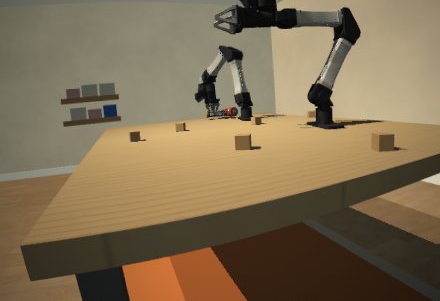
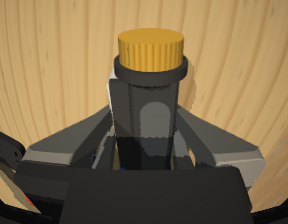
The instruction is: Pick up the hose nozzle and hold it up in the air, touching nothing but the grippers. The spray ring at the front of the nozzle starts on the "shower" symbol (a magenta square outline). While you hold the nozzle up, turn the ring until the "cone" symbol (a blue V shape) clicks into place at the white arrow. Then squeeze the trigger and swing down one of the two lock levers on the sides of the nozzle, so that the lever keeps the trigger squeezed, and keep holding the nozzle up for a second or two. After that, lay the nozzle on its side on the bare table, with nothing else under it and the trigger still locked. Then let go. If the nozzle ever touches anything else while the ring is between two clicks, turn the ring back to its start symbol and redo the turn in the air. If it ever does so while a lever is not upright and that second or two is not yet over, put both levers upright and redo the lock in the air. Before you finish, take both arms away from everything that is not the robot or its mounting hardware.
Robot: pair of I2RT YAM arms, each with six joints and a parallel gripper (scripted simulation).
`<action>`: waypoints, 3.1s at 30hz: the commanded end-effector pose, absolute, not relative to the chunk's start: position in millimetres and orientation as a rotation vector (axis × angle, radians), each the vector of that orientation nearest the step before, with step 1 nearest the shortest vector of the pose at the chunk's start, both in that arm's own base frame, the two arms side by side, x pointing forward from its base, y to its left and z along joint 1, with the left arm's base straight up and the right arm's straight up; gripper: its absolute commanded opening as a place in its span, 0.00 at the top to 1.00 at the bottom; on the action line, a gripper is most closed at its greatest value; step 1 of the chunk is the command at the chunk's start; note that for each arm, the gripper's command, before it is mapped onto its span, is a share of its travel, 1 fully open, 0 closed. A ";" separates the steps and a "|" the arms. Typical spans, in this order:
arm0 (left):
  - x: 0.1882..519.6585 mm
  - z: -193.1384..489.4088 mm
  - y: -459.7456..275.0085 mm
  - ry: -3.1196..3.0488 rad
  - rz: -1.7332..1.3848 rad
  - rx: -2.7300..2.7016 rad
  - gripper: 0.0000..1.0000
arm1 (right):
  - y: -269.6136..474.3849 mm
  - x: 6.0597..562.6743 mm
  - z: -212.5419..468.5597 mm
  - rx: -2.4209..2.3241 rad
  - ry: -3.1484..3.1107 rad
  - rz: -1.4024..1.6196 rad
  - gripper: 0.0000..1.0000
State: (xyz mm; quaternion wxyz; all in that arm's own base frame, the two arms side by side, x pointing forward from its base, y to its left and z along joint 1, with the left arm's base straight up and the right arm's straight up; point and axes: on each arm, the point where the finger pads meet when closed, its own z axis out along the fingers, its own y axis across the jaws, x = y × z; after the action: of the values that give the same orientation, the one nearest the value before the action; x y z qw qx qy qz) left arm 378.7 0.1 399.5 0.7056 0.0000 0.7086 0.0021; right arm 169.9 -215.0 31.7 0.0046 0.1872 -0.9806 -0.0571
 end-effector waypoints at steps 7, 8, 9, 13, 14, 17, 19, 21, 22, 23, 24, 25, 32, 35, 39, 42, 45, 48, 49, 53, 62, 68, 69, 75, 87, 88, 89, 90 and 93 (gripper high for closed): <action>386.0 397.9 1.3 1.590 0.000 -0.003 0.00 | -218.2 169.7 56.3 0.576 -3.076 -0.129 0.64; 386.0 397.9 1.3 1.590 0.000 -0.003 0.00 | -219.6 169.8 57.8 0.576 -3.080 -0.121 0.64; 386.0 397.9 1.3 1.590 0.000 -0.003 0.00 | -220.2 169.3 58.1 0.575 -3.081 -0.118 0.64; 386.0 397.9 1.3 1.590 0.000 -0.003 0.00 | -214.6 162.4 52.0 0.562 -3.070 -0.155 0.64; 386.0 397.9 1.3 1.590 0.000 -0.003 0.00 | -214.6 162.4 52.0 0.562 -3.070 -0.155 0.64; 386.0 397.9 1.3 1.590 0.000 -0.003 0.00 | -211.5 158.1 49.9 0.566 -3.066 -0.167 0.64; 386.0 397.9 1.3 1.590 0.000 -0.003 0.00 | -215.1 175.9 58.9 0.642 -3.071 -0.112 0.64; 386.0 397.9 1.3 1.590 0.000 -0.003 0.00 | -210.6 174.9 44.1 0.649 -3.036 -0.197 0.64; 386.0 397.9 1.3 1.590 0.000 -0.003 0.00 | -209.2 176.6 44.6 0.663 -3.032 -0.197 0.64; 386.0 397.9 1.3 1.590 0.000 -0.003 0.00 | -208.1 179.2 45.2 0.681 -3.028 -0.197 0.64; 386.0 397.9 1.3 1.590 0.000 -0.003 0.00 | -207.0 182.4 46.8 0.701 -3.024 -0.191 0.64; 386.0 397.9 1.3 1.590 0.000 -0.003 0.00 | -205.3 185.9 47.4 0.724 -3.017 -0.194 0.64; 386.0 397.9 1.3 1.590 0.000 -0.003 0.00 | -193.1 210.0 49.7 0.882 -2.964 -0.197 0.64; 386.0 397.9 1.3 1.590 0.000 -0.003 0.00 | -182.8 226.2 51.7 0.990 -2.921 -0.197 0.64; 386.0 397.9 1.3 1.590 0.000 -0.003 0.00 | -166.3 249.2 54.4 1.139 -2.856 -0.193 0.64; 386.0 397.9 1.3 1.590 0.000 -0.003 0.00 | -151.7 265.1 56.3 1.247 -2.804 -0.192 0.64; 386.0 397.9 1.3 1.590 0.000 -0.003 0.00 | -135.8 280.1 58.1 1.352 -2.749 -0.190 0.64; 386.0 397.9 1.3 1.590 0.000 -0.003 0.00 | -124.8 289.6 59.0 1.420 -2.711 -0.186 0.64; 386.0 397.9 1.3 1.590 0.000 -0.003 0.00 | -124.8 289.6 59.0 1.420 -2.711 -0.186 0.64; 386.0 397.9 1.3 1.590 0.000 -0.003 0.00 | -102.7 307.7 60.5 1.549 -2.633 -0.172 0.64; 386.0 397.9 1.3 1.590 0.000 -0.003 0.00 | -43.5 337.4 64.5 1.819 -2.441 -0.162 0.64; 386.0 397.9 1.3 1.590 0.000 -0.003 0.00 | -16.0 346.8 65.6 1.928 -2.349 -0.155 0.64; 386.0 397.9 1.3 1.590 0.000 -0.003 0.00 | -8.9 348.7 65.8 1.955 -2.326 -0.153 0.64; 386.0 397.9 1.3 1.590 0.000 -0.003 0.00 | 33.3 358.0 66.9 2.105 -2.185 -0.137 0.64; 386.0 397.9 1.3 1.590 0.000 -0.003 0.00 | 105.3 360.1 68.4 2.324 -1.936 -0.114 0.64; 386.0 397.9 1.3 1.590 0.000 -0.003 0.00 | 112.5 359.4 68.4 2.344 -1.910 -0.112 0.64; 386.0 397.9 1.3 1.590 0.000 -0.003 0.00 | 119.8 358.6 68.5 2.364 -1.884 -0.110 0.64; 386.0 397.9 1.3 1.590 0.000 -0.003 0.00 | 127.5 357.2 68.8 2.384 -1.858 -0.110 0.64; 386.0 397.9 1.3 1.590 0.000 -0.003 0.00 | 149.2 353.0 70.0 2.442 -1.780 -0.104 0.64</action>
State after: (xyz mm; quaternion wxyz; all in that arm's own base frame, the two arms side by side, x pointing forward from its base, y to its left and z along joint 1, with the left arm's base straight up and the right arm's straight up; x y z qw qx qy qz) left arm 378.7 0.1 399.5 0.7056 0.0000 0.7086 0.0021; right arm 358.2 133.8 61.3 0.0482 0.7870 -0.6139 -0.0381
